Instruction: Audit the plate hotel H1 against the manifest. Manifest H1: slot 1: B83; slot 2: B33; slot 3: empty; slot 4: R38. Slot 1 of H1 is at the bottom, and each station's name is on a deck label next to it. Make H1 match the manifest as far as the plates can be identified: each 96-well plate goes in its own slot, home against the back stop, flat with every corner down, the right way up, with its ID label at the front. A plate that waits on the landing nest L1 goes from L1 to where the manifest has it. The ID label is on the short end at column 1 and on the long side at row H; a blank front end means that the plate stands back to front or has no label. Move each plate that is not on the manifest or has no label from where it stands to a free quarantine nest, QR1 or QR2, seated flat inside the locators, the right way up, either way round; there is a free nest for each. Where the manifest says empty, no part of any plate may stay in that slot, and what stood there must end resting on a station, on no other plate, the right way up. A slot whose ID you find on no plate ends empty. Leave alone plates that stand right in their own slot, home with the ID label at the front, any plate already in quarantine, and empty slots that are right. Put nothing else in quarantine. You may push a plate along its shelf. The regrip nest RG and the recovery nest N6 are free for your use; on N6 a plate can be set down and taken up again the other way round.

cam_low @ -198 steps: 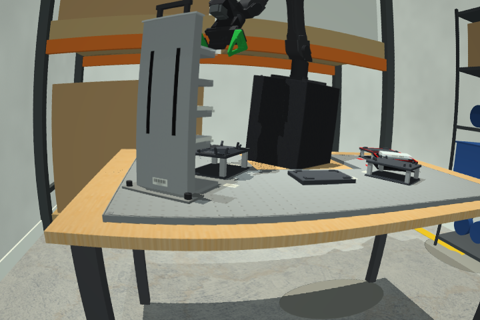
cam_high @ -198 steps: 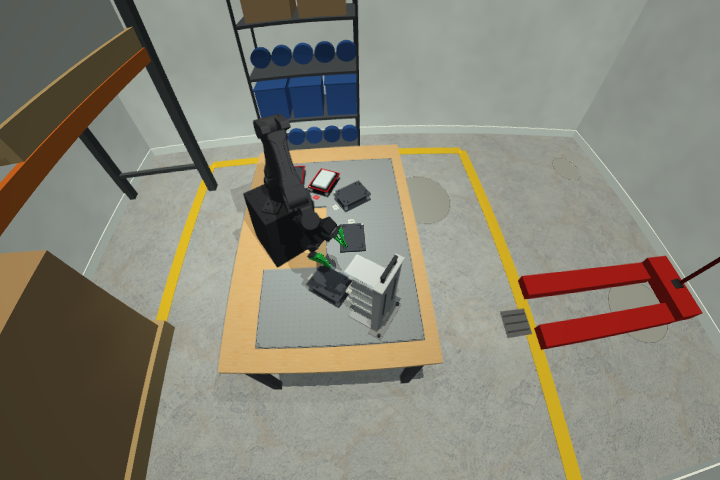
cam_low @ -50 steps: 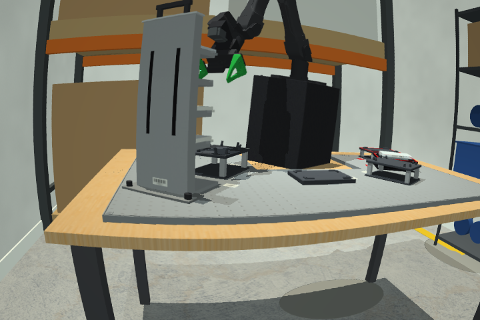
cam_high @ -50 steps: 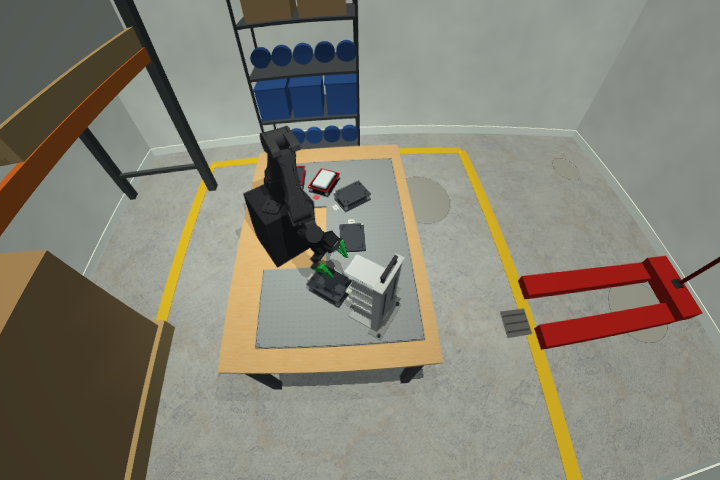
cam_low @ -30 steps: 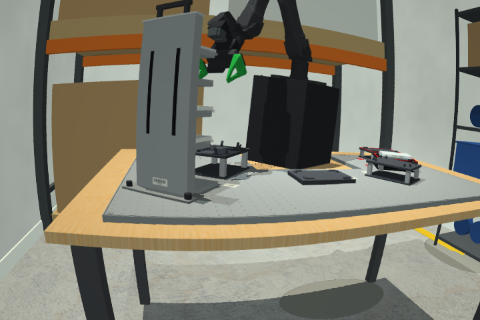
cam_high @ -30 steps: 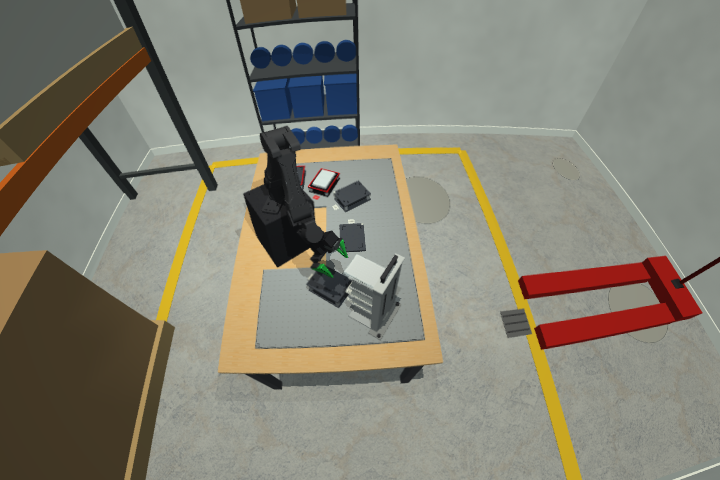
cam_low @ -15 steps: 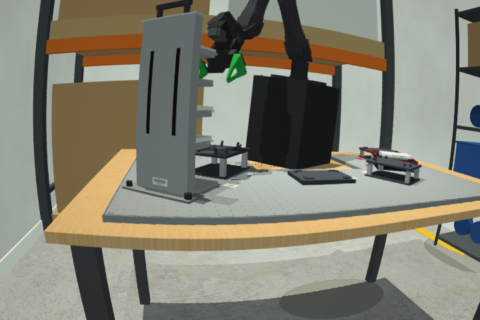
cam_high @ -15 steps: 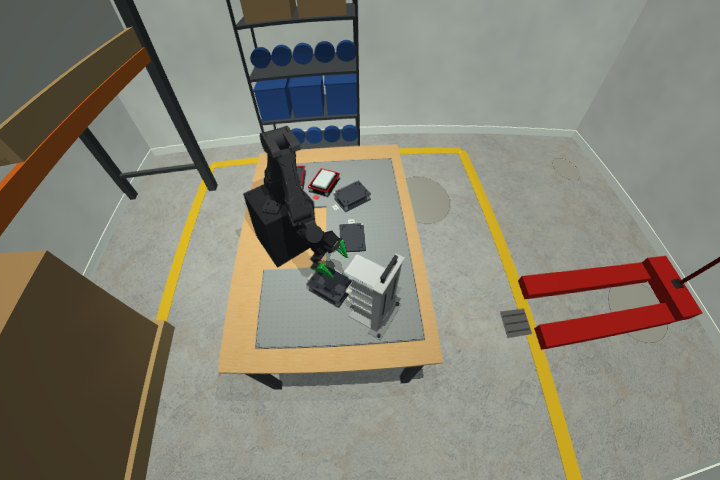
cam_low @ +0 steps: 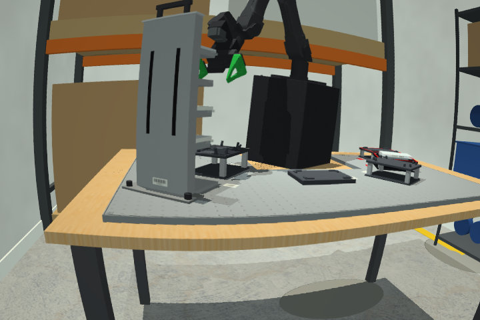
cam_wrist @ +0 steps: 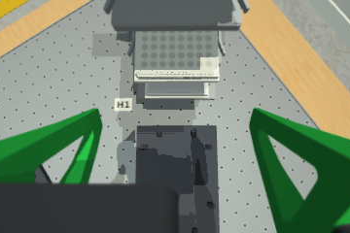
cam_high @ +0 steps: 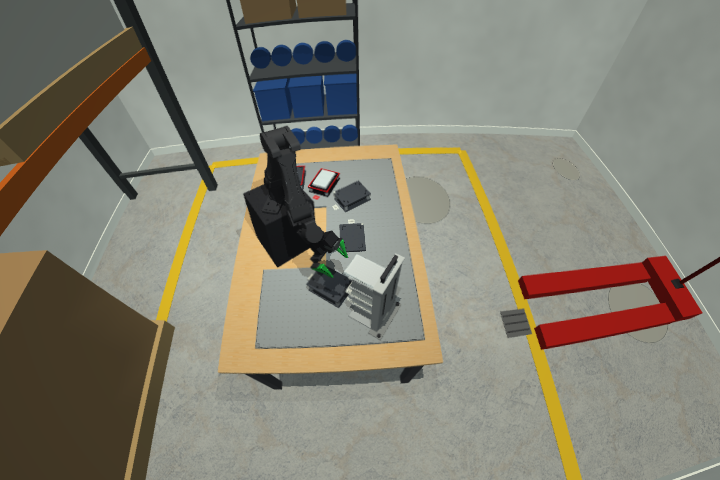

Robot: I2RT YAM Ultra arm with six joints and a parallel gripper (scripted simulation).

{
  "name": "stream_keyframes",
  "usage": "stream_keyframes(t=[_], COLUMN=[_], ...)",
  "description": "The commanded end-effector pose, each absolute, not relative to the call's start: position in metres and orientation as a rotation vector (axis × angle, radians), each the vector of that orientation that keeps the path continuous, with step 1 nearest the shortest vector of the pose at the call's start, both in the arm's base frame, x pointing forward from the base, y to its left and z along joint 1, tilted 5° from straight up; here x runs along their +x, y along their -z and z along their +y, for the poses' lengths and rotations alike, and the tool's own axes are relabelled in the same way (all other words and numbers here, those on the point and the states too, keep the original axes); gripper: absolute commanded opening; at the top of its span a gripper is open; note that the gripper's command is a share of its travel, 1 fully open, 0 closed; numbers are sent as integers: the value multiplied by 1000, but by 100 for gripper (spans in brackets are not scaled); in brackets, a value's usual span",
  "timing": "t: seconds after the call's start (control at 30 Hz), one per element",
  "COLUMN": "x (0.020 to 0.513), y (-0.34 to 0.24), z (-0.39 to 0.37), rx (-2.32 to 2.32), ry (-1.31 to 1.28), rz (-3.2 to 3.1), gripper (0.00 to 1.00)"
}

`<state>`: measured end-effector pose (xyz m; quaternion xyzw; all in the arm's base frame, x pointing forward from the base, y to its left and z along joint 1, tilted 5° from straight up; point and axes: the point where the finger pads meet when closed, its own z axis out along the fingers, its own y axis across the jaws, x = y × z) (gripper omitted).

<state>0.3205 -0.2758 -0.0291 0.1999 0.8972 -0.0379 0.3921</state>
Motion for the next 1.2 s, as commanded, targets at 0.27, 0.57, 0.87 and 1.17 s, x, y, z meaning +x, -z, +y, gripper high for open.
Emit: stream_keyframes(t=[0.27,0.57,0.87,1.17], x=[317,307,300,296], y=[18,18,28,47], z=[-279,-275,-275,-260], rx=[495,494,497,503], ry=[120,121,116,83], rz=[2246,2247,2252,2275], gripper=[100,100,100,100])
